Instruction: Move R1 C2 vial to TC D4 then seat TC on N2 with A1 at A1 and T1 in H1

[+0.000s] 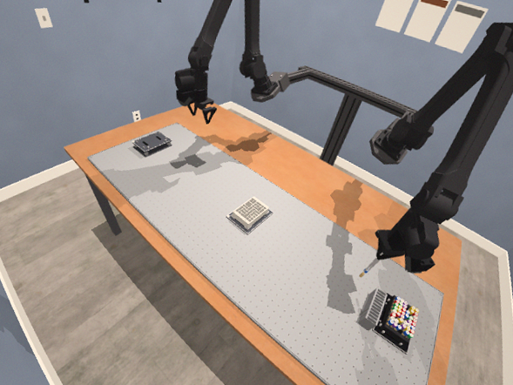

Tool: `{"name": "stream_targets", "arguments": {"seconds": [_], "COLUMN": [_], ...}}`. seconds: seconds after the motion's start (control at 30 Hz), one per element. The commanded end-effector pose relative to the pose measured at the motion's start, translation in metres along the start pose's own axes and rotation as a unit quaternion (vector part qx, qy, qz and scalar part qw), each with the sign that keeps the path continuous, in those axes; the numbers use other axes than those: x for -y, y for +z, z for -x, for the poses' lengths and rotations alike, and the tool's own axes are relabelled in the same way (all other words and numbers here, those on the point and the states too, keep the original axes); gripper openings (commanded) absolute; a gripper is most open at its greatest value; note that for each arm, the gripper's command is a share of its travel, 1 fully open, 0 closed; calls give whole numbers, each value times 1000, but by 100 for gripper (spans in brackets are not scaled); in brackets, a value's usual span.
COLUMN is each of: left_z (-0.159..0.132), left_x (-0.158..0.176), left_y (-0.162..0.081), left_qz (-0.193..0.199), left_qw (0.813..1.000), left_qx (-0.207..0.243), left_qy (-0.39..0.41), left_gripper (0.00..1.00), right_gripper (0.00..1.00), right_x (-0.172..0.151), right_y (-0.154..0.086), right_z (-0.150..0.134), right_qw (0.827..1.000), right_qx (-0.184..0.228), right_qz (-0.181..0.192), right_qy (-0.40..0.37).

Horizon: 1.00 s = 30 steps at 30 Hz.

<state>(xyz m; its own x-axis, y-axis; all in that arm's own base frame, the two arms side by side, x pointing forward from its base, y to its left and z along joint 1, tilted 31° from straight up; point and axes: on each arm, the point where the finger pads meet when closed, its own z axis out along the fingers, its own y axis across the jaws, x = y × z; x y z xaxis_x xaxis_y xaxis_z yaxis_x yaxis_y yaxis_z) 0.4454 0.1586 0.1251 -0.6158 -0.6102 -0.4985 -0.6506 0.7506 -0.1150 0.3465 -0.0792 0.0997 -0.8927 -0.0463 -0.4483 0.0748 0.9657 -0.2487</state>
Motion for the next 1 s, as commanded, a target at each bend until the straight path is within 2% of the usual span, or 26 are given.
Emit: {"name": "stream_targets", "arguments": {"seconds": [0.0,0.27,0.37,0.5,0.83,0.97], "left_z": [-2,-12,-4,-19,-33,-28], "left_x": [10,20,19,26,38,44], "left_y": [-4,-3,-5,-1,4,2], "left_qz": [-7,-6,-6,-5,-1,-4], "left_qw": [1000,1000,1000,1000,1000,1000], "left_qx": [7,6,11,2,-4,2], "left_qy": [-4,-4,-10,-3,-2,-4], "left_gripper": [9,9,9,9,9,9], "right_gripper": [100,100,100,100,100,100], "right_x": [2,2,2,2,2,2], "right_y": [-5,-5,-5,-5,-5,-5], "right_z": [11,11,11,11,11,11], "right_qw": [1000,1000,1000,1000,1000,1000], "right_qx": [12,12,12,12,12,12], "right_qz": [-1,-1,-1,-1,-1,-1], "right_qy": [-5,-5,-5,-5,-5,-5]}}
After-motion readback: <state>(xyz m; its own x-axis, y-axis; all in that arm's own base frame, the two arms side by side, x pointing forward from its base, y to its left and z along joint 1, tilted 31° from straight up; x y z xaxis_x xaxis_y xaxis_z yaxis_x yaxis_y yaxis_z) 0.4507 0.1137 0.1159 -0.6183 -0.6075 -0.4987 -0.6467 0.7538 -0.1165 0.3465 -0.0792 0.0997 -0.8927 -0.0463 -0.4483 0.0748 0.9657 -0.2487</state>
